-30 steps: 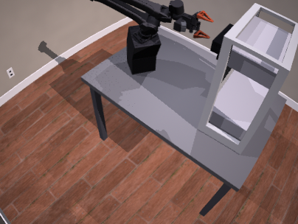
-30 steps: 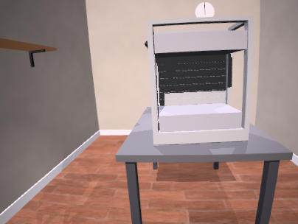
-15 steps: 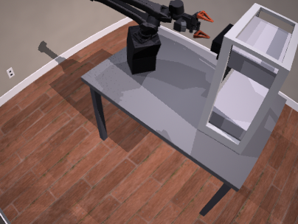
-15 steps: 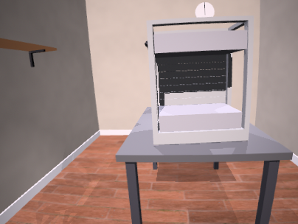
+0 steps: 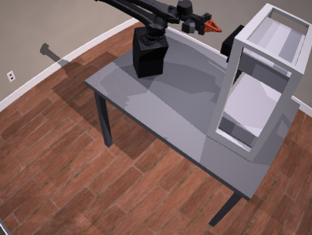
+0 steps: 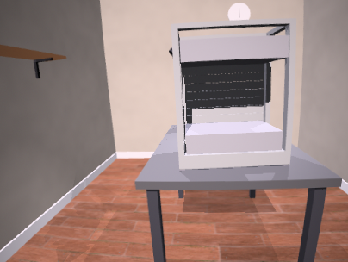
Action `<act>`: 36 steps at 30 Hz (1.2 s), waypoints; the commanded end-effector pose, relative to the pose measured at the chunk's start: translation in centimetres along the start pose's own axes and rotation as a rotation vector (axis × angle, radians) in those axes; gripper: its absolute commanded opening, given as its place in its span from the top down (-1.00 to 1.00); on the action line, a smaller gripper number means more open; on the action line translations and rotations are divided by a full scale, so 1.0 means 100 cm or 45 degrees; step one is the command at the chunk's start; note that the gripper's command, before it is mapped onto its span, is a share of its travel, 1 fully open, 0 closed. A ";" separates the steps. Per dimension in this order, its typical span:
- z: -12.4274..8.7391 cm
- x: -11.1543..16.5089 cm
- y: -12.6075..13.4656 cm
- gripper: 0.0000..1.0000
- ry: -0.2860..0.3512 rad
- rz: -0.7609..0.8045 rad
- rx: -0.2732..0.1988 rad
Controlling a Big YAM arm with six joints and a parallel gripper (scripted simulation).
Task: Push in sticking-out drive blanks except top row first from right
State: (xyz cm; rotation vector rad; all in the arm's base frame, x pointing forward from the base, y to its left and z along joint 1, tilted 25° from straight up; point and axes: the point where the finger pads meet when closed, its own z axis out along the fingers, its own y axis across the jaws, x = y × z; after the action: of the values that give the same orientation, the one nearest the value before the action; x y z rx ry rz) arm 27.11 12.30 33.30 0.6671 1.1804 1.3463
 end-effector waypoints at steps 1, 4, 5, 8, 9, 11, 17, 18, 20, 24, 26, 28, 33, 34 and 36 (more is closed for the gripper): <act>0.011 -0.010 0.030 1.00 -0.029 0.040 -0.063; 0.011 -0.010 0.030 1.00 -0.029 0.040 -0.063; 0.011 -0.010 0.030 1.00 -0.029 0.040 -0.063; 0.011 -0.010 0.030 1.00 -0.029 0.040 -0.063; 0.011 -0.010 0.030 1.00 -0.029 0.040 -0.063; 0.011 -0.010 0.030 1.00 -0.029 0.040 -0.063; 0.011 -0.010 0.030 1.00 -0.029 0.040 -0.063; 0.011 -0.010 0.030 1.00 -0.029 0.040 -0.063; 0.011 -0.010 0.030 1.00 -0.029 0.040 -0.063; 0.011 -0.010 0.030 1.00 -0.029 0.040 -0.063; 0.004 0.000 0.010 1.00 -0.005 0.034 -0.033; 0.000 0.005 0.000 1.00 0.004 0.023 -0.018; -0.006 0.017 -0.019 1.00 0.004 0.002 -0.017; -0.007 0.020 -0.023 1.00 0.004 0.002 -0.017; -0.009 0.023 -0.027 1.00 0.004 0.002 -0.017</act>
State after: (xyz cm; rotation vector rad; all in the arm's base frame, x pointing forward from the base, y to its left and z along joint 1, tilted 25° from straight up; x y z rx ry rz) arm 27.04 13.23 30.77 0.6776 1.1800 1.3580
